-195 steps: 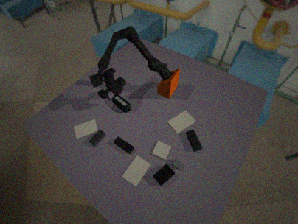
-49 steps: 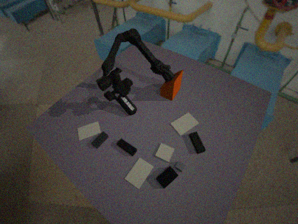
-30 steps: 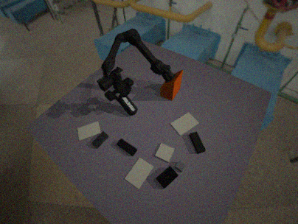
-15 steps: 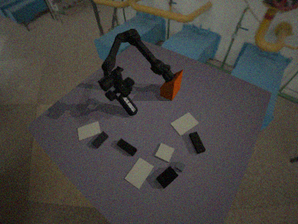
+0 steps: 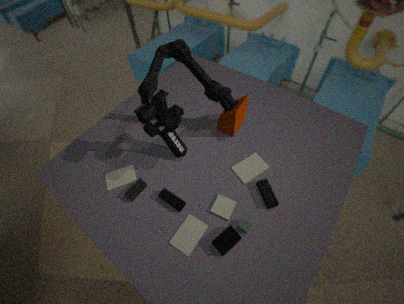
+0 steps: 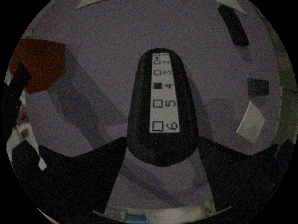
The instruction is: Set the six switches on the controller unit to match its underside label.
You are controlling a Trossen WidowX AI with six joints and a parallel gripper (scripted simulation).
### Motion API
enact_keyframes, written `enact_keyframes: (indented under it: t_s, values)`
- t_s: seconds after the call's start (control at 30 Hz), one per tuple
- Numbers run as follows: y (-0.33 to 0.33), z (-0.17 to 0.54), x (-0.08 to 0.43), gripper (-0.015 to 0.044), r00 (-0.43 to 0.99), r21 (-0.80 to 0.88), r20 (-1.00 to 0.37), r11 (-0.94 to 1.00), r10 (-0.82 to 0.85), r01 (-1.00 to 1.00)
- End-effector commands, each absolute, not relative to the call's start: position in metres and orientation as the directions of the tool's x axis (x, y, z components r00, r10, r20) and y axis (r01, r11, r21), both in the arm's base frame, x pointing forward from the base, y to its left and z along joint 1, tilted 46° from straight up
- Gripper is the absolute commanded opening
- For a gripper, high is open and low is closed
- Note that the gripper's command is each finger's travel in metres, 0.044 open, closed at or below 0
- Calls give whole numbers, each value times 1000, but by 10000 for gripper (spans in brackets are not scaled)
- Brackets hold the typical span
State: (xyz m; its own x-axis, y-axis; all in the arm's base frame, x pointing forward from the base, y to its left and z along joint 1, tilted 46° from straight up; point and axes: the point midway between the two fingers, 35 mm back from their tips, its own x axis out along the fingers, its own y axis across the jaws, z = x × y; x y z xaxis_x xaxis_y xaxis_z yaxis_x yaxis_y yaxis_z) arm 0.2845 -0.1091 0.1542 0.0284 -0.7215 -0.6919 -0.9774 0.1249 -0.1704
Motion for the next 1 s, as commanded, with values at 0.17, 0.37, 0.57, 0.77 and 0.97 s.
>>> enact_keyframes:
  t_s: [0.17, 0.37, 0.57, 0.77, 0.97]
  values:
    - [-99, 152, 287, 336, 34, -174, -699, 123, -715, -977]
    - [-95, 150, 288, 336, 34, -174, -699, 124, -715, -977]
    - [-90, 148, 289, 336, 34, -174, -699, 124, -714, -977]
    - [-86, 147, 290, 336, 34, -173, -699, 124, -714, -977]
    - [-81, 145, 291, 336, 34, -173, -699, 124, -714, -977]
